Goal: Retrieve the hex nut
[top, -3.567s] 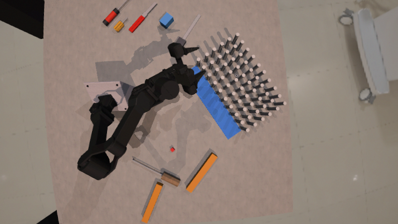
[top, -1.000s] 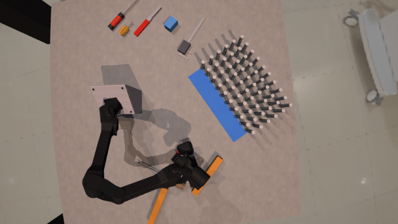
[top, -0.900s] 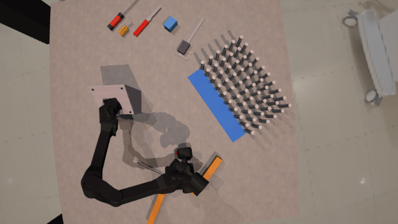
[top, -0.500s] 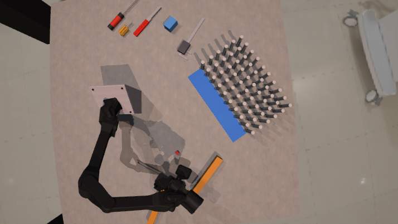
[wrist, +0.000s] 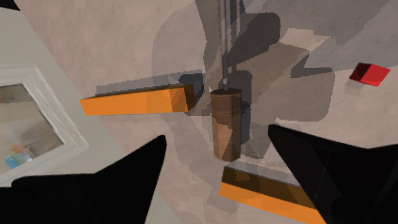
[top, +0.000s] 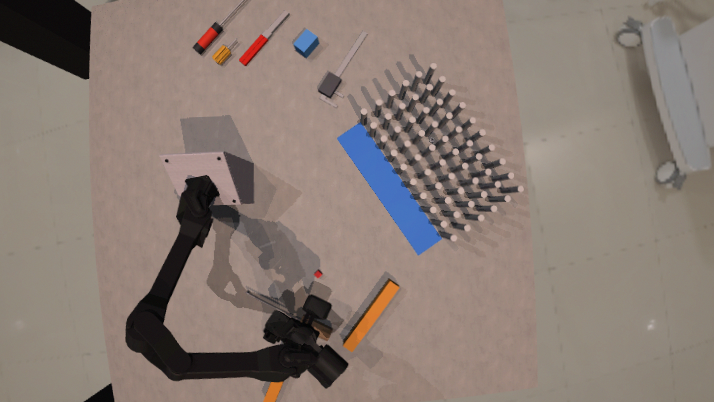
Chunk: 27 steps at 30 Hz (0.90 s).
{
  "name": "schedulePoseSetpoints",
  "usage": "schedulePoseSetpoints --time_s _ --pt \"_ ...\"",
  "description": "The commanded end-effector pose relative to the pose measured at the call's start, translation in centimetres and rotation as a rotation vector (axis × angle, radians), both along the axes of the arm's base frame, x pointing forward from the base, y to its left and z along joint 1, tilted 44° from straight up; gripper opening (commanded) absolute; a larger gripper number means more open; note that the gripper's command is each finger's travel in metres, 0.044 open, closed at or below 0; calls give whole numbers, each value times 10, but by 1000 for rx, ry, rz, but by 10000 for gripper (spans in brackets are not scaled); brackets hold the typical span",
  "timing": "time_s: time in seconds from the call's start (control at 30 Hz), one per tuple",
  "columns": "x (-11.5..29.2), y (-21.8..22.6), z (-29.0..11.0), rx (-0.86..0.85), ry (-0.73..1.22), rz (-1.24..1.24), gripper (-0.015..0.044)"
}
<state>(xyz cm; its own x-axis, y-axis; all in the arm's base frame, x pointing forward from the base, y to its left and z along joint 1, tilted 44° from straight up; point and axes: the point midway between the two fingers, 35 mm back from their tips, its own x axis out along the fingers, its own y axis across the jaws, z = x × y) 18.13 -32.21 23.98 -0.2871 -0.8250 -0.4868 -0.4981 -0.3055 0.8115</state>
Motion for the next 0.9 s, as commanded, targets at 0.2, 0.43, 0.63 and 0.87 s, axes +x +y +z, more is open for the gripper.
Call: schedulePoseSetpoints --time_s 0.2,0.43,0.63,0.87 --pt "-90 42 -31 252 -156 105 440" --pt "-90 42 -31 252 -156 105 361" --pt "-90 42 -31 252 -156 105 280" --pt "-90 40 -32 253 -156 105 280"
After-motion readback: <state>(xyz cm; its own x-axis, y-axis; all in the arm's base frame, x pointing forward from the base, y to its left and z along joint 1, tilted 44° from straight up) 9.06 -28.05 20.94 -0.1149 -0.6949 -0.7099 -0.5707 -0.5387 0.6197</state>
